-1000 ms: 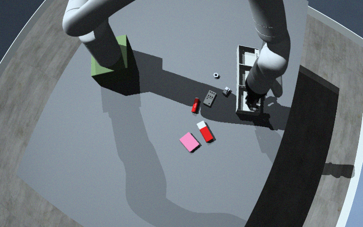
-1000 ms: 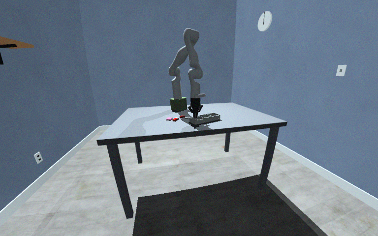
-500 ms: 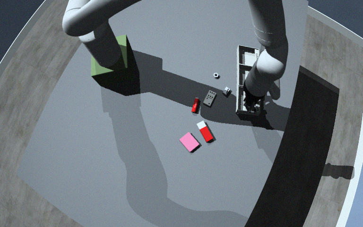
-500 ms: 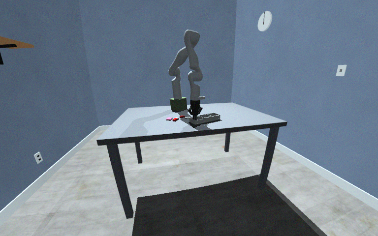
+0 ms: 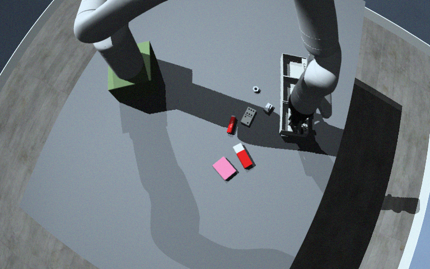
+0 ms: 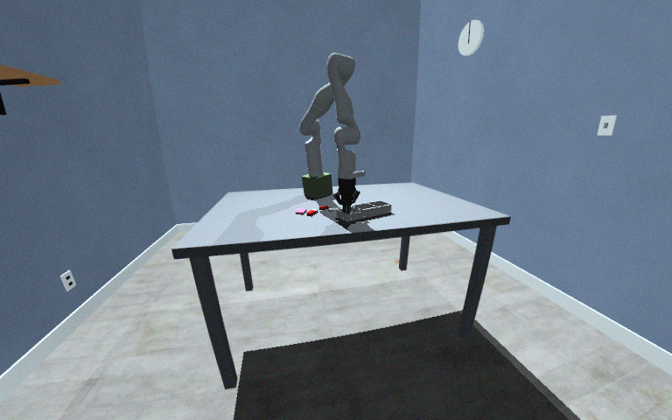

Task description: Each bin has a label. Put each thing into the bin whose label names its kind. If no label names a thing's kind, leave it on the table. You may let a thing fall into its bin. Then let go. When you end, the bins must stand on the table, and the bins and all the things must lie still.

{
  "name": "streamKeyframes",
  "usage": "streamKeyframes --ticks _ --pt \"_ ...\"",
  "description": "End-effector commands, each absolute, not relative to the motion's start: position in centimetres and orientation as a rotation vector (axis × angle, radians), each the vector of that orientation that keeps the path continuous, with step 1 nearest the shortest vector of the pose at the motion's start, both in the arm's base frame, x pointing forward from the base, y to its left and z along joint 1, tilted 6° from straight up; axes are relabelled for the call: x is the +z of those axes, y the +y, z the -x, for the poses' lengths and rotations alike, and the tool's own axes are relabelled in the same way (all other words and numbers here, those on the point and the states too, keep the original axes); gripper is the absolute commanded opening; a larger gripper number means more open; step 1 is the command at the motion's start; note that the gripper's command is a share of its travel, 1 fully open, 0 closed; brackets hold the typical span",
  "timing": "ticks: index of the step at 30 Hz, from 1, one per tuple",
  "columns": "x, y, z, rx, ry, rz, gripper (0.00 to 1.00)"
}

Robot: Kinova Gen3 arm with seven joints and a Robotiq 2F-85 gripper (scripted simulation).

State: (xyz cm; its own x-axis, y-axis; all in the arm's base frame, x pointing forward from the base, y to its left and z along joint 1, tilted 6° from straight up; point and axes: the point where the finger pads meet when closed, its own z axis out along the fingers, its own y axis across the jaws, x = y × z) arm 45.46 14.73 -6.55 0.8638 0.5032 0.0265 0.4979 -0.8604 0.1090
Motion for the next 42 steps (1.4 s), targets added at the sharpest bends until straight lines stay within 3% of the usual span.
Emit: streamKeyframes --ticks 1,42 --pt "-6.6 14.8 -45.6 0.085 0.790 -2.939 0.09" --pt "-4.5 14.7 -45.2 0.076 0.786 -2.937 0.09"
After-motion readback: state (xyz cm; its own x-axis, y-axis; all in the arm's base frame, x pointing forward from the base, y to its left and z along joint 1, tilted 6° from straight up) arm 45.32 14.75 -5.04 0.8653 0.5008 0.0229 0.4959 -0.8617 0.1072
